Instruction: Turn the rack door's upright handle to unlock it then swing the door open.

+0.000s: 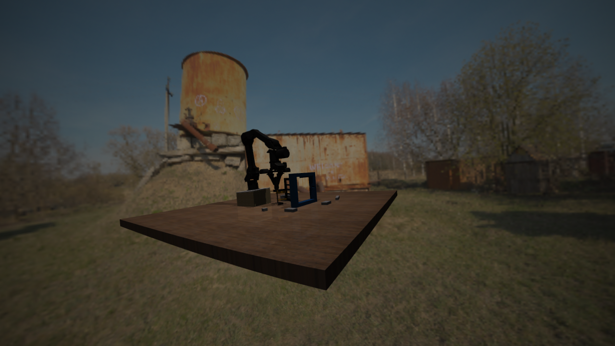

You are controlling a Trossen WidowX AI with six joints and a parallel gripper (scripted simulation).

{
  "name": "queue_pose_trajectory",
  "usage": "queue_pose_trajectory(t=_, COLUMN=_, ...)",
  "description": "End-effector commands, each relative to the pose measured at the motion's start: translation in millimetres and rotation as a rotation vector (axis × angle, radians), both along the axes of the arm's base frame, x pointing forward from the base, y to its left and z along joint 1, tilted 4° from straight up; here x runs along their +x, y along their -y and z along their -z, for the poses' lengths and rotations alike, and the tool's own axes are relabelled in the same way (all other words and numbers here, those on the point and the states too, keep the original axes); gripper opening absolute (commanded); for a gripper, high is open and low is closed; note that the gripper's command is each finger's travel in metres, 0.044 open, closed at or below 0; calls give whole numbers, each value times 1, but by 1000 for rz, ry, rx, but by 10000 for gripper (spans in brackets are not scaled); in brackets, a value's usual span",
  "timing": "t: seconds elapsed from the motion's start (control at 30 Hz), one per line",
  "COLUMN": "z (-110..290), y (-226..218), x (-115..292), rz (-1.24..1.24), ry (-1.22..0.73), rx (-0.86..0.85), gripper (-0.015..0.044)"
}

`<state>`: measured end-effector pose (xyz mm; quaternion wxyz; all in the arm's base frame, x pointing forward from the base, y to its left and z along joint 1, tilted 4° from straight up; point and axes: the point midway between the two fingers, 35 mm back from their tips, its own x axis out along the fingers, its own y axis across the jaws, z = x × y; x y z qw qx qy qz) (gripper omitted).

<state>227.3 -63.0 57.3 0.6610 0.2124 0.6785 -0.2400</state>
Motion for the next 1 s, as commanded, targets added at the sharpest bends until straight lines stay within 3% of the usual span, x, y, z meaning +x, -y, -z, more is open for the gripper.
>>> queue_pose_trajectory(t=0.0, z=0, y=8, x=-3, rz=-75, ry=3, rx=-1, gripper=24)
queue_pose_trajectory(t=0.97, z=-3, y=64, x=-15, rz=-448, ry=-12, rx=6, gripper=24)
